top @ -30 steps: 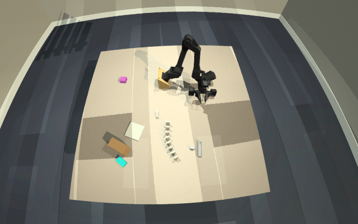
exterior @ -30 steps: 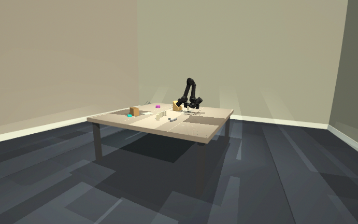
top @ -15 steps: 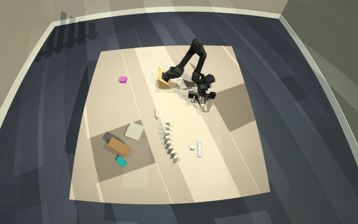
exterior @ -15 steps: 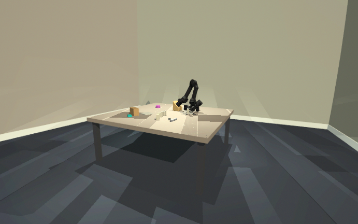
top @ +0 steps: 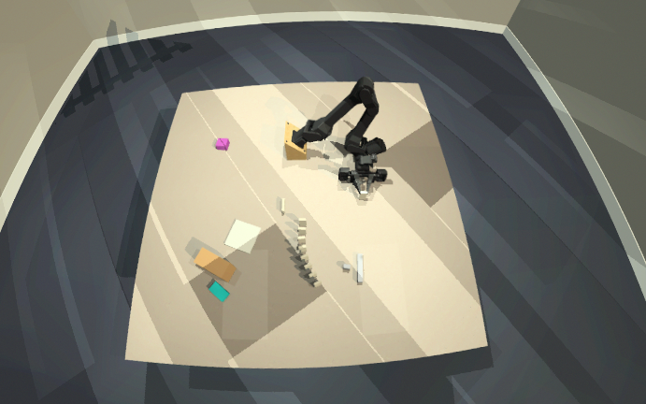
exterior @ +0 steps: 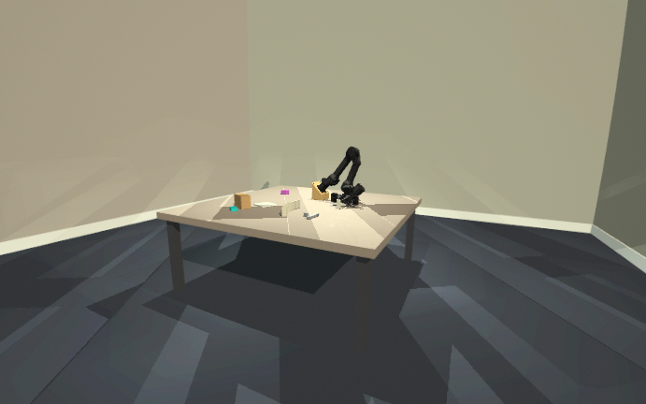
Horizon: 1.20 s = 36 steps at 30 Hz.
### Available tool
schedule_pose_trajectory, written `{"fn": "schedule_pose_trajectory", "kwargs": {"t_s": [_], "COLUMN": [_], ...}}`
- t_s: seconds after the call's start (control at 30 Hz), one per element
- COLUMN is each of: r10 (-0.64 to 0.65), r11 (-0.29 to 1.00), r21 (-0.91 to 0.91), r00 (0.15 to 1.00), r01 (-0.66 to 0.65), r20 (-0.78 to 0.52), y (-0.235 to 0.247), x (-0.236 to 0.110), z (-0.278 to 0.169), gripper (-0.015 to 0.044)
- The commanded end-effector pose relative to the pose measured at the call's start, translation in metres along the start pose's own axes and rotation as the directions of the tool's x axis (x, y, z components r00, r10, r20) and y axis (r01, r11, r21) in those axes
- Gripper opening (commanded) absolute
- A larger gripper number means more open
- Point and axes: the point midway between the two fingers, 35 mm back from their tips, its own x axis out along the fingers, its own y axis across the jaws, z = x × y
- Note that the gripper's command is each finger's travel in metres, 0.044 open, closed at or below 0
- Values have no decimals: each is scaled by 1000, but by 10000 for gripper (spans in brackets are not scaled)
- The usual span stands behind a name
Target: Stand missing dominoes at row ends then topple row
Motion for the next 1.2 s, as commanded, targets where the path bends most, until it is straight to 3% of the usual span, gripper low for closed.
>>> {"fn": "schedule_pose_trajectory", "kwargs": {"t_s": [0.0,0.17,0.6,1.17], "r10": [-3,-3,-3,0], "r11": [1000,1000,1000,999], "r21": [7,7,7,-52], "r00": [1000,1000,1000,1000], "r01": [3,3,3,-1], "r20": [5,5,5,-20], "y": [0,0,0,5], "x": [0,0,0,12], "z": [0,0,0,50], "gripper": [107,107,440,440]}}
